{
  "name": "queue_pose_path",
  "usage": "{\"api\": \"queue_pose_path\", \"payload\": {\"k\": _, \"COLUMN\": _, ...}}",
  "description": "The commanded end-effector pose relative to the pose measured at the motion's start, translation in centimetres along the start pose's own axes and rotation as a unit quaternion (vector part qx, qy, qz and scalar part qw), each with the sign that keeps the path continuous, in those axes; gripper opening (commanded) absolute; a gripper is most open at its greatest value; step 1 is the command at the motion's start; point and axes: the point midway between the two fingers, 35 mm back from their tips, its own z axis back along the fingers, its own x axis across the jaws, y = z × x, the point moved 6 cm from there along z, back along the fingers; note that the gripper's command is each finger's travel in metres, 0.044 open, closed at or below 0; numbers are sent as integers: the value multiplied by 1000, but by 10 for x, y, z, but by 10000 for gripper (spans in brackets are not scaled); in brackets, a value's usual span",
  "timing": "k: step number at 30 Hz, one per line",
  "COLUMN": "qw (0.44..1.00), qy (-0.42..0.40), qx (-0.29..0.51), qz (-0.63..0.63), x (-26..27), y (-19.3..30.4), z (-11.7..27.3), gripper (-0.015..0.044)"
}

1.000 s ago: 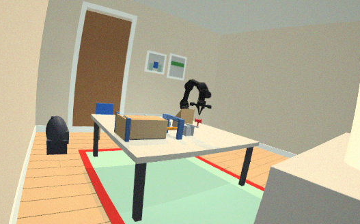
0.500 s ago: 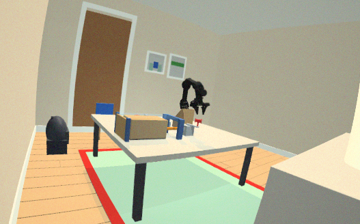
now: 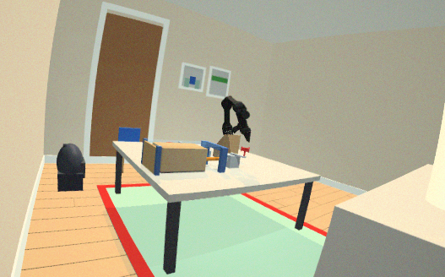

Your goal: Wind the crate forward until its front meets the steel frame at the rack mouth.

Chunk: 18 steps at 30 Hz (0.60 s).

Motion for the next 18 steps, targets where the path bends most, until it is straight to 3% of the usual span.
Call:
{"api": "queue_pose_path", "payload": {"k": 1, "qw": 999, "qy": 7, "qx": 9, "qz": -34, "x": -4, "y": -2, "z": -4, "gripper": 440}}
{"api": "queue_pose_path", "payload": {"k": 18, "qw": 999, "qy": 6, "qx": 8, "qz": -34, "x": -3, "y": -8, "z": -18, "gripper": 440}}
